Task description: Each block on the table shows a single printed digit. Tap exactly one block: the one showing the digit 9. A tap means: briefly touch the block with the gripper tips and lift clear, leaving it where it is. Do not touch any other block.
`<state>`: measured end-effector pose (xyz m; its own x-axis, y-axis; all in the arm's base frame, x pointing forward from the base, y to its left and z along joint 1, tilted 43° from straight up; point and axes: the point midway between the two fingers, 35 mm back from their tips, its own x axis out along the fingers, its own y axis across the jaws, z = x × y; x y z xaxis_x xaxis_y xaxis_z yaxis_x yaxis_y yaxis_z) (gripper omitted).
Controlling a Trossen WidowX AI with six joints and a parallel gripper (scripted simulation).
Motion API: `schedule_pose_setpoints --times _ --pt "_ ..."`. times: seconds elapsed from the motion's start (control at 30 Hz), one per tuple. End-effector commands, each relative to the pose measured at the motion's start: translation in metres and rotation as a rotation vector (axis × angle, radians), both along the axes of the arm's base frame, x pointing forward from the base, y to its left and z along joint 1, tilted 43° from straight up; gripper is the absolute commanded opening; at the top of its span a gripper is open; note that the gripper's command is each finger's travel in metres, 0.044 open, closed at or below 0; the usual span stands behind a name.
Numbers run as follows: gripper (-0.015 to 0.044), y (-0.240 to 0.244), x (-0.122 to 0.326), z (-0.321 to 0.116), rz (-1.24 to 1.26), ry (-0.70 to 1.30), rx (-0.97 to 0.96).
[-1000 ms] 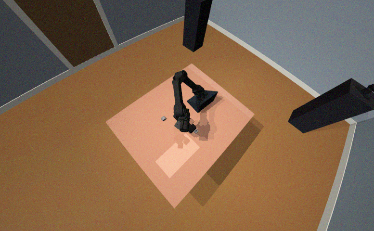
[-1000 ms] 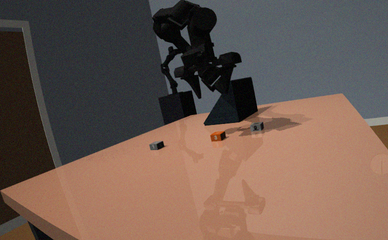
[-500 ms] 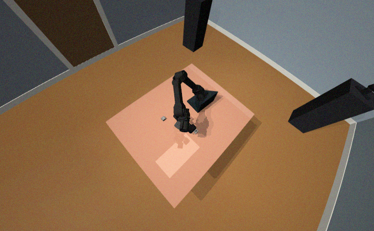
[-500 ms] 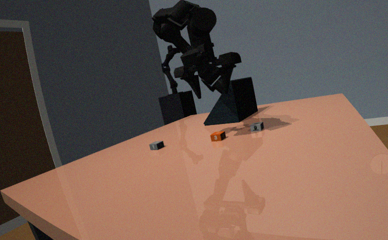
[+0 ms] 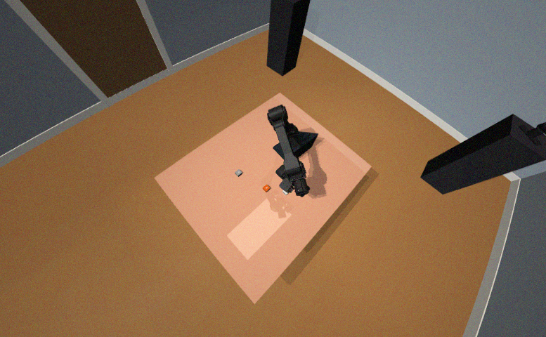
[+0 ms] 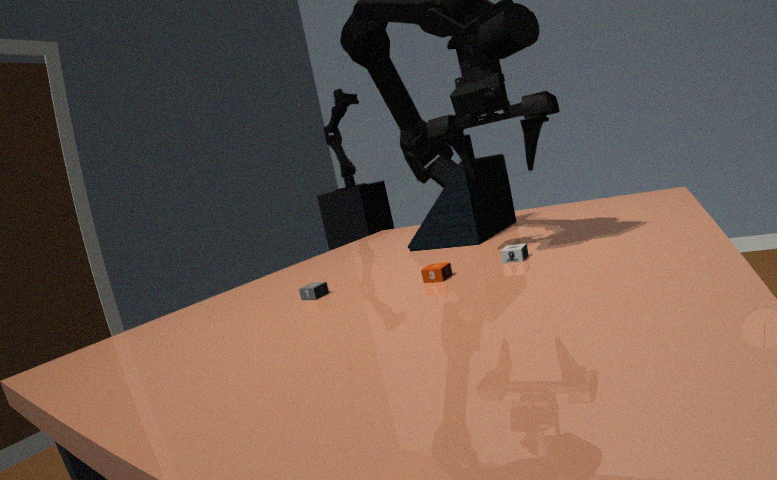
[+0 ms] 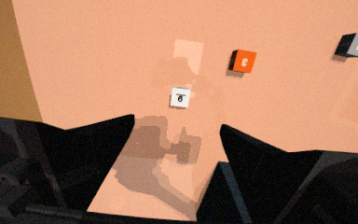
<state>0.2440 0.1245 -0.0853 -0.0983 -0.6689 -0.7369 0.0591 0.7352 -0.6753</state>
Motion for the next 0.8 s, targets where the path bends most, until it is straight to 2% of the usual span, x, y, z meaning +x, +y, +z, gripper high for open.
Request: schedule_pose_setpoints --times 0.0,0.53,0.77 --pt "0.04 0.001 -0.002 -0.002 -0.015 -0.005 0.005" --pt "0.04 0.001 -0.002 -0.002 -0.015 -0.005 0.005" --pt "0.0216 -0.053 -0.011 -0.062 -0.015 -0.006 0.002"
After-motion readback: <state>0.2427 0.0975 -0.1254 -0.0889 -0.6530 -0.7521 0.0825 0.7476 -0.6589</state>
